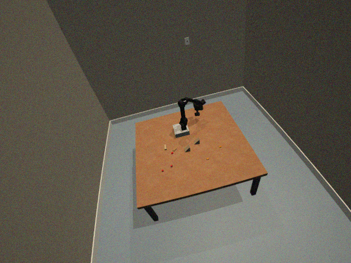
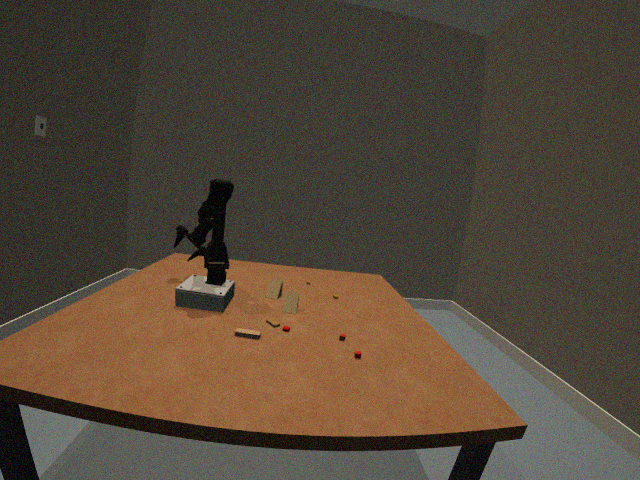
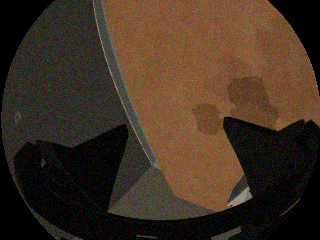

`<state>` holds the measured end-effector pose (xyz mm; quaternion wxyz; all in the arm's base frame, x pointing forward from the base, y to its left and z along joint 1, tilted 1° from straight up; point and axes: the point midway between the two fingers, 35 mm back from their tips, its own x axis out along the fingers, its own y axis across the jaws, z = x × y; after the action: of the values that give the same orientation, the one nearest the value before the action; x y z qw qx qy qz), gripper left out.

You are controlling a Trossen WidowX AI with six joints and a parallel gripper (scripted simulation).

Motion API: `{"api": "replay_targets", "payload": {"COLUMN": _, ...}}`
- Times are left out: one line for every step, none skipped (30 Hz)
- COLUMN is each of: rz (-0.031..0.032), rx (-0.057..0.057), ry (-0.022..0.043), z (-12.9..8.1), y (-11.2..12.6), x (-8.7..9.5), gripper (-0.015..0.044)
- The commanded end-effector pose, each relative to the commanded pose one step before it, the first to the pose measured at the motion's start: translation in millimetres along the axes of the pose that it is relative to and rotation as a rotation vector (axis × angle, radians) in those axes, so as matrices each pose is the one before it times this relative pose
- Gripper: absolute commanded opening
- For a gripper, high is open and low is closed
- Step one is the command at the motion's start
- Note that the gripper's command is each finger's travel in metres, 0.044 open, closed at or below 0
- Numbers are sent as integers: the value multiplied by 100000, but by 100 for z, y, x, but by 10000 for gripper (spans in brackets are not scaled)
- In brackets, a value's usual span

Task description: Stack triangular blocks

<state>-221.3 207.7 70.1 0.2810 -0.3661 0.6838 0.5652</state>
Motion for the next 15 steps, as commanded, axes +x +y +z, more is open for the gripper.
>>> {"api": "replay_targets", "payload": {"rz": -4123, "rx": 23026, "ry": -12562, "z": 3713, "y": -3346, "x": -2759, "gripper": 440}}
{"api": "replay_targets", "payload": {"rz": -945, "rx": 7090, "ry": -4202, "z": 1378, "y": -935, "x": -759, "gripper": 440}}
{"api": "replay_targets", "payload": {"rz": -892, "rx": 7131, "ry": -4139, "z": 1406, "y": -918, "x": -727, "gripper": 440}}
{"api": "replay_targets", "payload": {"rz": -777, "rx": 6582, "ry": -3746, "z": 1318, "y": -823, "x": -638, "gripper": 440}}
{"api": "replay_targets", "payload": {"rz": -617, "rx": 5475, "ry": -3064, "z": 1115, "y": -663, "x": -504, "gripper": 440}}
{"api": "replay_targets", "payload": {"rz": -759, "rx": 4957, "ry": -2258, "z": 921, "y": -562, "x": -391, "gripper": 440}}
{"api": "replay_targets", "payload": {"rz": -1067, "rx": 6158, "ry": -2453, "z": 1086, "y": -674, "x": -442, "gripper": 440}}
{"api": "replay_targets", "payload": {"rz": -1233, "rx": 7352, "ry": -2877, "z": 1309, "y": -789, "x": -509, "gripper": 440}}
{"api": "replay_targets", "payload": {"rz": -1264, "rx": 7792, "ry": -2989, "z": 1407, "y": -810, "x": -514, "gripper": 440}}
{"api": "replay_targets", "payload": {"rz": -713, "rx": 7399, "ry": -3232, "z": 1535, "y": -806, "x": -523, "gripper": 440}}
{"api": "replay_targets", "payload": {"rz": -703, "rx": 7409, "ry": -3168, "z": 1554, "y": -782, "x": -492, "gripper": 440}}
{"api": "replay_targets", "payload": {"rz": -700, "rx": 7438, "ry": -3115, "z": 1577, "y": -759, "x": -462, "gripper": 440}}
{"api": "replay_targets", "payload": {"rz": -700, "rx": 7463, "ry": -3063, "z": 1599, "y": -736, "x": -432, "gripper": 440}}
{"api": "replay_targets", "payload": {"rz": -662, "rx": 7027, "ry": -2831, "z": 1523, "y": -665, "x": -376, "gripper": 440}}
{"api": "replay_targets", "payload": {"rz": -557, "rx": 5865, "ry": -2326, "z": 1286, "y": -529, "x": -289, "gripper": 440}}
